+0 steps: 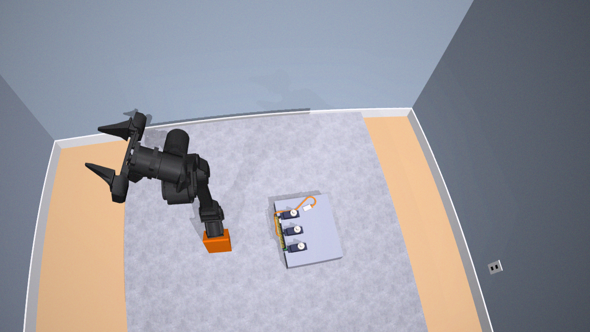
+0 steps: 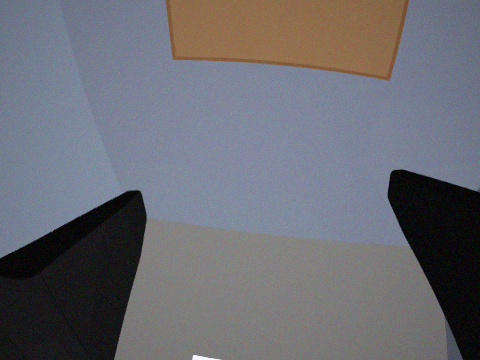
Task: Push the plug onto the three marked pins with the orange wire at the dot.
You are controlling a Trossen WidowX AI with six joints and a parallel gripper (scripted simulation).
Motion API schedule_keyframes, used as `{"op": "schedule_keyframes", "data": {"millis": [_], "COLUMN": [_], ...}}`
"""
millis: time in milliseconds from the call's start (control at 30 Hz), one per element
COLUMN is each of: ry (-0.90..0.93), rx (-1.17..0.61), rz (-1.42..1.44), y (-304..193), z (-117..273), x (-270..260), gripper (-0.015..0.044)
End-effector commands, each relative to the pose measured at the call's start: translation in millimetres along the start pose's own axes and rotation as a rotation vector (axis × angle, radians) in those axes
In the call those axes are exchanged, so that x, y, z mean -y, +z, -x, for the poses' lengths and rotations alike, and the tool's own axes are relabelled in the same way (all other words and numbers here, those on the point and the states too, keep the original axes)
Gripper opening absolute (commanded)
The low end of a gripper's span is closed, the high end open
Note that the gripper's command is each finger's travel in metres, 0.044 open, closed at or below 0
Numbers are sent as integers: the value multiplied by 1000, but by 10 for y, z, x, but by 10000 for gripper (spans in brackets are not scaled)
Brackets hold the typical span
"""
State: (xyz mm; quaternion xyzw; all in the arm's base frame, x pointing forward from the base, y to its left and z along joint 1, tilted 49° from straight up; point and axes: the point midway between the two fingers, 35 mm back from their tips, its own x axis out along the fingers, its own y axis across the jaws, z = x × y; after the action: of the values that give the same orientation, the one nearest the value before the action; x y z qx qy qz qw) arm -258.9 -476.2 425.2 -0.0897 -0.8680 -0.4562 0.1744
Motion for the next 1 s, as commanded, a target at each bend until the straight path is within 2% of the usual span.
{"op": "schedule_keyframes", "data": {"millis": [0, 333, 967], "ry": [0, -28, -87], "rx": [-1, -83, -375], "rz": [1, 38, 179], "y": [-3, -216, -777], "z": [4, 249, 1119], "x": [-1, -107, -515], "gripper": [374, 115, 115]}}
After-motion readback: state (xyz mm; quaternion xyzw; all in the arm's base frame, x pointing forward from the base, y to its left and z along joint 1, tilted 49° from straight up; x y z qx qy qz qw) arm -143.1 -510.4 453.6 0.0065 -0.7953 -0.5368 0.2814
